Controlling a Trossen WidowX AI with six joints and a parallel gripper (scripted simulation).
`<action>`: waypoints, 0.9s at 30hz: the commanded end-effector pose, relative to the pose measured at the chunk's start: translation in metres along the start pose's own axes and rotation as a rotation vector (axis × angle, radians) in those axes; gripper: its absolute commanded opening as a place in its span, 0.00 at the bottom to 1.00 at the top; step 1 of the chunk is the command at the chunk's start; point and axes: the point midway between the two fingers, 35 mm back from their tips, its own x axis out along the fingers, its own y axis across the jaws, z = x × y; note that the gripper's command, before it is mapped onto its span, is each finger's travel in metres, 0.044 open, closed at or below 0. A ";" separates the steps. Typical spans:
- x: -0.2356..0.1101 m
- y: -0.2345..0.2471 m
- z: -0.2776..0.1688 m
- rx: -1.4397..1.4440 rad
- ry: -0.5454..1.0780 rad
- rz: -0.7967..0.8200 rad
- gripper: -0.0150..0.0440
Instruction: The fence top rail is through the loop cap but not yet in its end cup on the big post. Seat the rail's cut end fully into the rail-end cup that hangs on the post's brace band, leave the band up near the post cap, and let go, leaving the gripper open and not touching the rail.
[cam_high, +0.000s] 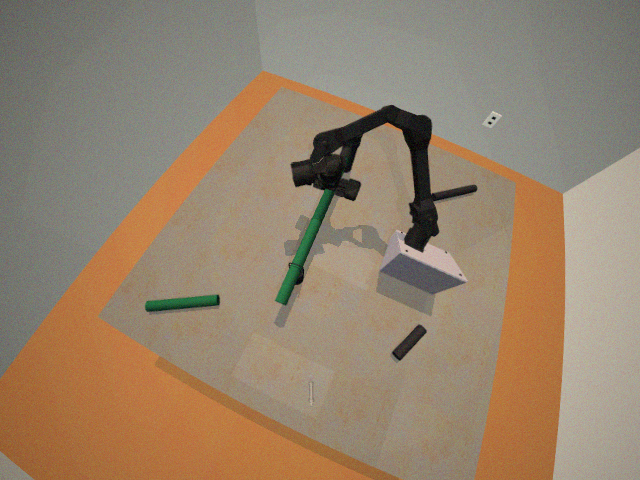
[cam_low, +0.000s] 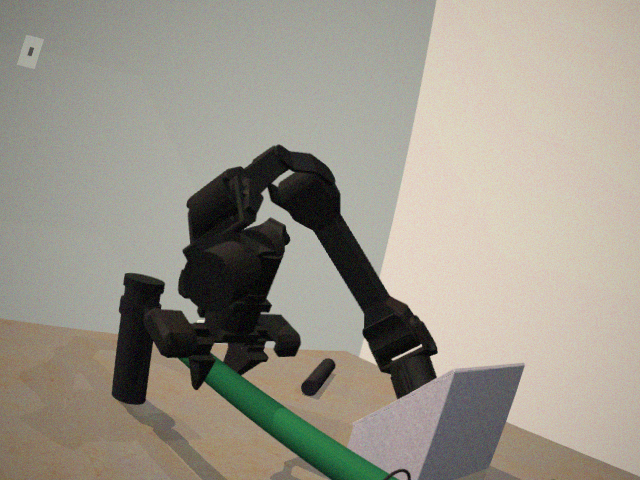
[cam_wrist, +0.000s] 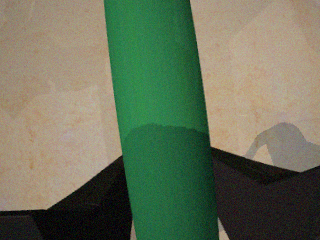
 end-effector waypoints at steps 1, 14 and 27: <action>-0.002 0.000 0.000 0.004 -0.003 0.004 0.25; -0.004 0.000 0.000 0.004 -0.009 0.004 0.25; -0.006 0.000 -0.001 0.002 -0.014 0.005 0.25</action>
